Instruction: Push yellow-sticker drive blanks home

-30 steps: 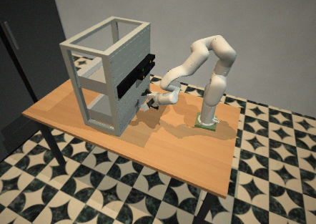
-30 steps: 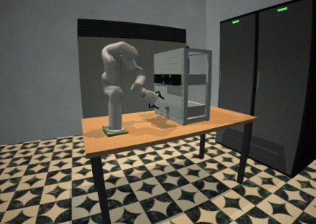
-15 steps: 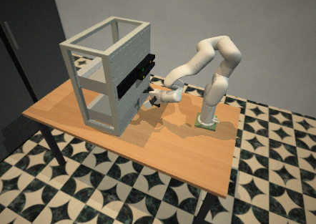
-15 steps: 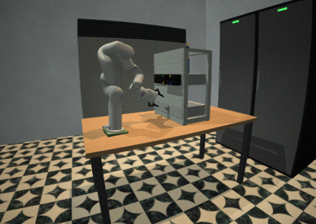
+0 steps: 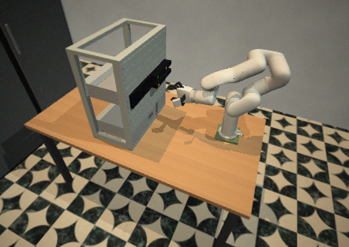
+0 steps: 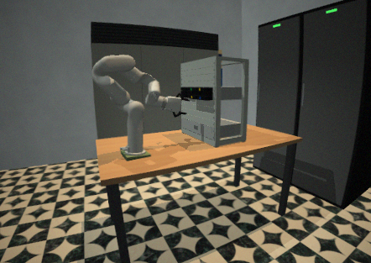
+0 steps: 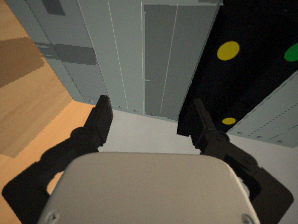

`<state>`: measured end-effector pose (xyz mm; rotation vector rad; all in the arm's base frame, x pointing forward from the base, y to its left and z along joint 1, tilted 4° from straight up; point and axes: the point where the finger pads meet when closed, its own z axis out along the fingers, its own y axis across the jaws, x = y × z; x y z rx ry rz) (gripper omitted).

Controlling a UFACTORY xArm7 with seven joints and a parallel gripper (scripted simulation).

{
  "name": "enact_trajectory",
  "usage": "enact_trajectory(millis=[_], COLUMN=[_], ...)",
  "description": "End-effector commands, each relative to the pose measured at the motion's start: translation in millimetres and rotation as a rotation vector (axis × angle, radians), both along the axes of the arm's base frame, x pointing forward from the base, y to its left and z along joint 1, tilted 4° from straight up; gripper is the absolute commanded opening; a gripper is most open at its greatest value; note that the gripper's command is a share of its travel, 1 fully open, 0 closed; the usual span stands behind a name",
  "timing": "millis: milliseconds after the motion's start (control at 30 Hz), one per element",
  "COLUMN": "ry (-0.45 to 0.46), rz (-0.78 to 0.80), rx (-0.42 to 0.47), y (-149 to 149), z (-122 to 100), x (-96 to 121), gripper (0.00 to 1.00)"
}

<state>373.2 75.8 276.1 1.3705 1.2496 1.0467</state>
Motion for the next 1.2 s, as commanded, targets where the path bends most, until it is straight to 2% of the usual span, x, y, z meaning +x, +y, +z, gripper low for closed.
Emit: enact_trajectory(millis=[0, 133, 333, 933, 1167], ry=[-0.11, -0.183, -0.218, -0.224, -0.224], rz=[0.087, 0.126, 0.144, 0.147, 0.148], rx=[0.009, 0.012, 0.011, 0.011, 0.011], y=[-23, -36, -43, -44, -29], z=[48, 76, 87, 89, 90], x=[-35, -48, -56, -57, -47], gripper=[1.0, 1.0, 1.0, 1.0, 1.0])
